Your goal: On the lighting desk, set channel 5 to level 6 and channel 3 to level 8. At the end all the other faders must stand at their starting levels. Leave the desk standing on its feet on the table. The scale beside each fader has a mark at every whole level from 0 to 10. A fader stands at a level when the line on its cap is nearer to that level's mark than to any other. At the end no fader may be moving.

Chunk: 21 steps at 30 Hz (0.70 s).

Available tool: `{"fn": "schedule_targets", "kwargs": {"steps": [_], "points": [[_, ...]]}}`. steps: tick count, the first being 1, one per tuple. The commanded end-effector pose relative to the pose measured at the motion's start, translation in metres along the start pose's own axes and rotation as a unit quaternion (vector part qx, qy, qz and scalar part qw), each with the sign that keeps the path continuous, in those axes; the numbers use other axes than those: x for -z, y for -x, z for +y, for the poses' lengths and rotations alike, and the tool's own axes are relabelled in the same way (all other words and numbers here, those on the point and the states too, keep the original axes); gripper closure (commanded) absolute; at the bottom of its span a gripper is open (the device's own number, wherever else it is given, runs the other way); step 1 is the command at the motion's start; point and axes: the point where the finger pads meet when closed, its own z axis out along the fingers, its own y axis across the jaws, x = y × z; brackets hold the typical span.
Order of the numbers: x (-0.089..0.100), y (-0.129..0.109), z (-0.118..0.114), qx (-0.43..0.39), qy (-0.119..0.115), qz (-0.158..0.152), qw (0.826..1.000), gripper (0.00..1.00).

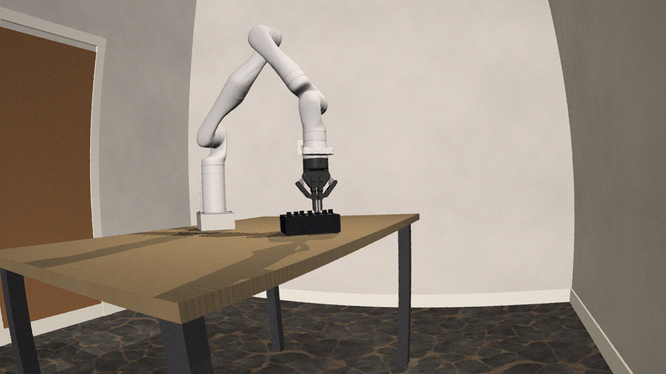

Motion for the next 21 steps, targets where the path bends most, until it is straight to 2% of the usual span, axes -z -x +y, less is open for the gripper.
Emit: {"fn": "schedule_targets", "kwargs": {"steps": [1, 21], "points": [[0.0009, 0.0000, -0.0006, 0.000, -0.001, 0.000, 1.000, 1.00], [0.0035, -0.0052, -0.0006, 0.000, -0.001, 0.000, 1.000, 1.00]]}}
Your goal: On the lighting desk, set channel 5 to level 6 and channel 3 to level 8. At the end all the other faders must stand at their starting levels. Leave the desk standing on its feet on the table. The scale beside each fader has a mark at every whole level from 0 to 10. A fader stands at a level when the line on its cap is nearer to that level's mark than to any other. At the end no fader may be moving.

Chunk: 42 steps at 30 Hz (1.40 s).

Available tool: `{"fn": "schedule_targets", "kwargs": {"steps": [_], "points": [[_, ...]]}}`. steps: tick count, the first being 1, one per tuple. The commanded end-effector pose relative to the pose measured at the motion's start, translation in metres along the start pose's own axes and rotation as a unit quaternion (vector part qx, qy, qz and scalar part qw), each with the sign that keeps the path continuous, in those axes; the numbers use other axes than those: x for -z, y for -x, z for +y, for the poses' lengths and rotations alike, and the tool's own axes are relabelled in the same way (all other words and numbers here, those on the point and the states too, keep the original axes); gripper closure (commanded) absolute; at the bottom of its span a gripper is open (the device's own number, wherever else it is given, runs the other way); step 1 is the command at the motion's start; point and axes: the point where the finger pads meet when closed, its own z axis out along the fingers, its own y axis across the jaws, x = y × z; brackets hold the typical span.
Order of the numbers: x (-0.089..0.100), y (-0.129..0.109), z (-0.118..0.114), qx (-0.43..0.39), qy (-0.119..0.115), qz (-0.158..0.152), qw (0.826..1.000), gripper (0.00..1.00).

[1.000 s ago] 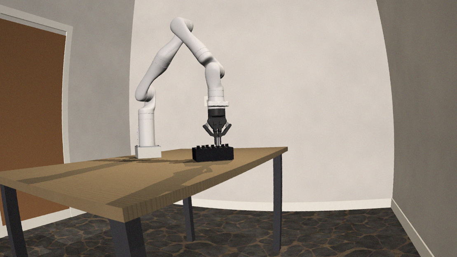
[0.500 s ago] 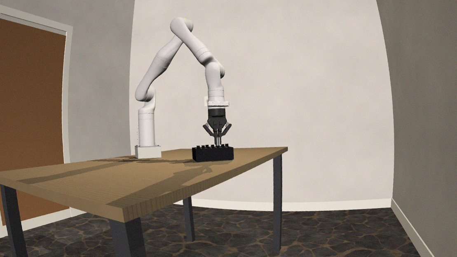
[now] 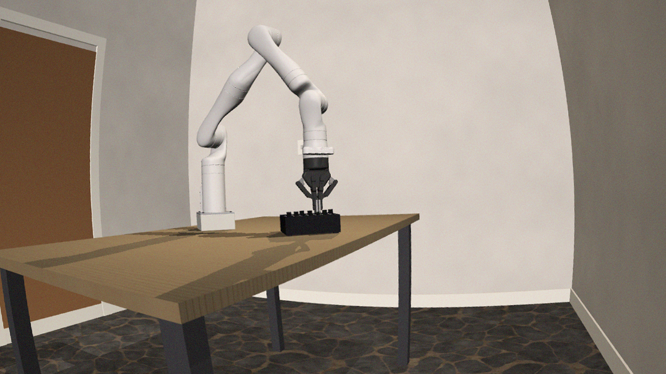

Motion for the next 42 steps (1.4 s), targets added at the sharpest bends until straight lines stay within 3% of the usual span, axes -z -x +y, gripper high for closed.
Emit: {"fn": "schedule_targets", "kwargs": {"steps": [1, 16, 32, 33, 42], "points": [[0.004, -0.001, -0.001, 0.000, -0.001, 0.001, 1.000, 1.00], [0.037, -0.001, -0.001, 0.000, -0.001, 0.001, 1.000, 1.00], [0.040, -0.001, -0.001, 0.000, -0.001, 0.001, 1.000, 1.00], [0.040, -0.001, -0.001, 0.000, -0.001, 0.001, 1.000, 0.00], [0.050, -0.001, -0.001, 0.000, -0.001, 0.001, 1.000, 0.00]]}}
